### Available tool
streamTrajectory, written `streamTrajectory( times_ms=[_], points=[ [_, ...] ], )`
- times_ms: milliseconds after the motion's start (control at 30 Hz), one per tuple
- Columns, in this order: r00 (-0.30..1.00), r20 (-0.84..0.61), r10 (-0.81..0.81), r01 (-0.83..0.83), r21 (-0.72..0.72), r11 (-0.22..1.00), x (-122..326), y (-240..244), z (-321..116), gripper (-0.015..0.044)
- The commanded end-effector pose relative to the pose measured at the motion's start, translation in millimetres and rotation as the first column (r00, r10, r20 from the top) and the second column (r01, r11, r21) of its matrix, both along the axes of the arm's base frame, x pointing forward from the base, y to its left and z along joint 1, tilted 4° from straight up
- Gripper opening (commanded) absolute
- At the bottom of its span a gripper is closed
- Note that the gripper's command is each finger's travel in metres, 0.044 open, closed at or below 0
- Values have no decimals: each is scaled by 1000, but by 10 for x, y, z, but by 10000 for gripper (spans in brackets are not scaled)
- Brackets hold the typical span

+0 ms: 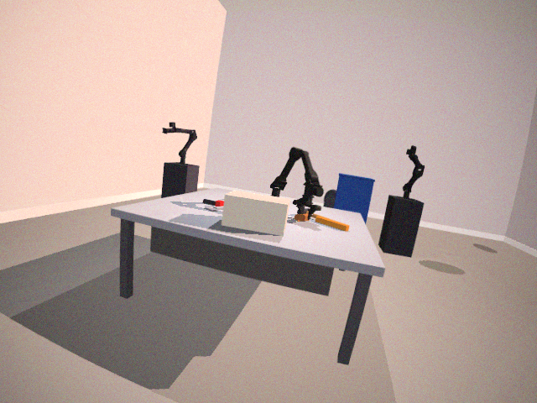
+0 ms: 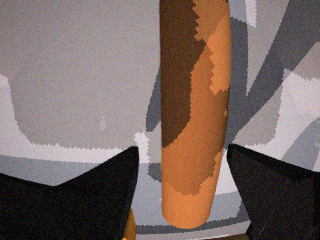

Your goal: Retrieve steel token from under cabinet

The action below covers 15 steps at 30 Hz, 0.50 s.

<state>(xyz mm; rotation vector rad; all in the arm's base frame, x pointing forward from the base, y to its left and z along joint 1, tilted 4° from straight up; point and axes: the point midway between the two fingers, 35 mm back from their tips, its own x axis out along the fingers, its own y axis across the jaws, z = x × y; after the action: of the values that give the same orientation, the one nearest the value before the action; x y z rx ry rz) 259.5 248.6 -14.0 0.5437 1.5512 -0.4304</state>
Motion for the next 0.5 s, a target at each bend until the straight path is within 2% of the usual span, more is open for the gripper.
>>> streamTrajectory(
  times_ms=[0,33,167,467],
  points=[
    [1000,-2,-2,2,-3,1000,-12,-4,-36,270],
    [1000,-2,-2,2,-3,1000,-12,-4,-36,270],
    [1000,0,1,-1,0,1000,-2,2,-8,165],
    [1000,0,1,-1,0,1000,-2,2,-8,105]
  ],
)
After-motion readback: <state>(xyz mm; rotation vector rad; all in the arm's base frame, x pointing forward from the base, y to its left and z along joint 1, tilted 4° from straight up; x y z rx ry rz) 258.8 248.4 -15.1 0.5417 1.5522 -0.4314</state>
